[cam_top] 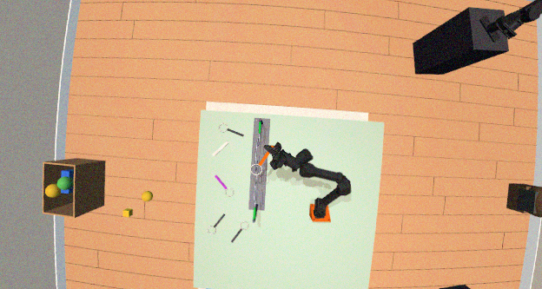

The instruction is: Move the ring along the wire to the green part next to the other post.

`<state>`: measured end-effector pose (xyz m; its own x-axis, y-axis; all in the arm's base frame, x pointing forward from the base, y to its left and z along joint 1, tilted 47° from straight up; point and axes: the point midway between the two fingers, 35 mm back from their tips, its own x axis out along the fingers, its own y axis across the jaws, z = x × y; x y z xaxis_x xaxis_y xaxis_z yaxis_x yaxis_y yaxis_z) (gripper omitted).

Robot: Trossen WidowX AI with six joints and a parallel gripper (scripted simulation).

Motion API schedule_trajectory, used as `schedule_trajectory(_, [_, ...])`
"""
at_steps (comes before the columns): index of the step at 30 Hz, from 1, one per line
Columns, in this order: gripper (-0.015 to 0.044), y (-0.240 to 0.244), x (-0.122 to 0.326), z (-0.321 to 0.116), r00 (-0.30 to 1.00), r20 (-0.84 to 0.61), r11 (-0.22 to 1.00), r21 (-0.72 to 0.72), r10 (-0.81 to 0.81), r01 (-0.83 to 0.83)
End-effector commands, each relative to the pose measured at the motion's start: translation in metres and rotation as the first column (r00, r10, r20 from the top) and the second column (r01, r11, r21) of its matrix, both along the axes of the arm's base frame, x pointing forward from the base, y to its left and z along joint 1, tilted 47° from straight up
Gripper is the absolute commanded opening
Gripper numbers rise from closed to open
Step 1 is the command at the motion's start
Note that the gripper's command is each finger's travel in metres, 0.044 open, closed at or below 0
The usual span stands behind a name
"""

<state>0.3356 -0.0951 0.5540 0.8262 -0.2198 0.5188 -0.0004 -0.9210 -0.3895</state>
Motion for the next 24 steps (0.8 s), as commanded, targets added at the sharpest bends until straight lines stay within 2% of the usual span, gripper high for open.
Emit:
schedule_trajectory(1, [-0.015,0.0017,0.0007,0.0003,1.0,-0.008,0.998,-0.058,-0.001,0.001])
schedule_trajectory(24, [-0.015,0.0082,0.001,0.0029,0.999,-0.038,0.95,-0.313,-0.016,0.003])
